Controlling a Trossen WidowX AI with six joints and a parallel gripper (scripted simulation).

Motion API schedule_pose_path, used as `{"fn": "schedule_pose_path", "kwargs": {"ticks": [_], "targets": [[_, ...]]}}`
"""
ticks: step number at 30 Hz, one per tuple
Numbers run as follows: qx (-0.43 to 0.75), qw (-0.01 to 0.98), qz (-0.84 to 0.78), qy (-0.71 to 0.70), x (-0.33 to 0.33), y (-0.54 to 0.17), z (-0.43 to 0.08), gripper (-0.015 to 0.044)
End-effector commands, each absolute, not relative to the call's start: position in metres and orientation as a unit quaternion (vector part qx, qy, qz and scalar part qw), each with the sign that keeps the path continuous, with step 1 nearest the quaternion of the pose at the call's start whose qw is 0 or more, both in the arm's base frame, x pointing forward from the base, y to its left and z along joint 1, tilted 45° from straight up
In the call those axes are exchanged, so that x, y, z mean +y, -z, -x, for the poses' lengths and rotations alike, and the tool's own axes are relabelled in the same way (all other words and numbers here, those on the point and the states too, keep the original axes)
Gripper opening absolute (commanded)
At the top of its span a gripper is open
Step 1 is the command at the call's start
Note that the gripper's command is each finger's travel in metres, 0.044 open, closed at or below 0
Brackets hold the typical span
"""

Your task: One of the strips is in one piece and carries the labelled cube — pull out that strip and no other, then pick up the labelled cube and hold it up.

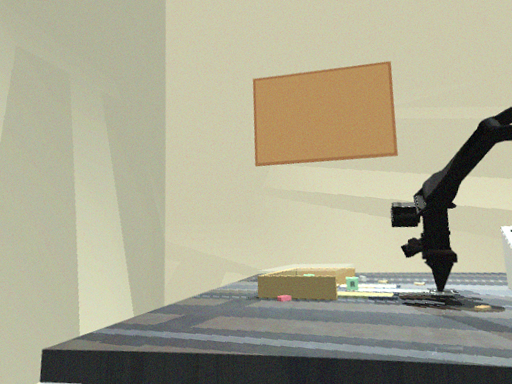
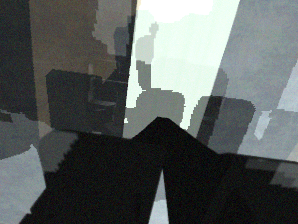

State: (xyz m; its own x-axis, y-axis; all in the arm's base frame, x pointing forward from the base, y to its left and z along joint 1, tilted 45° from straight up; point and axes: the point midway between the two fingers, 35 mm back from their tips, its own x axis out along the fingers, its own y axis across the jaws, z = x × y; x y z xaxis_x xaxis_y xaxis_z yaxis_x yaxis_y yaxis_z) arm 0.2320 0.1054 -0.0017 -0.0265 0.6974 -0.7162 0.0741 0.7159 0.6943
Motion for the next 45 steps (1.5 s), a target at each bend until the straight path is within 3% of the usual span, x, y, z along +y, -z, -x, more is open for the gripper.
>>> {"fn": "schedule_pose_path", "kwargs": {"ticks": [1,23,43,45], "targets": [[0.682,0.627,-0.289,-0.244,0.108,0.004,-0.219,0.0],[0.682,0.626,-0.289,-0.243,0.109,0.001,-0.188,0.0],[0.682,0.626,-0.289,-0.243,0.078,-0.031,-0.199,0.0],[0.676,0.633,-0.274,-0.258,0.078,-0.029,-0.205,0.0053]]}}
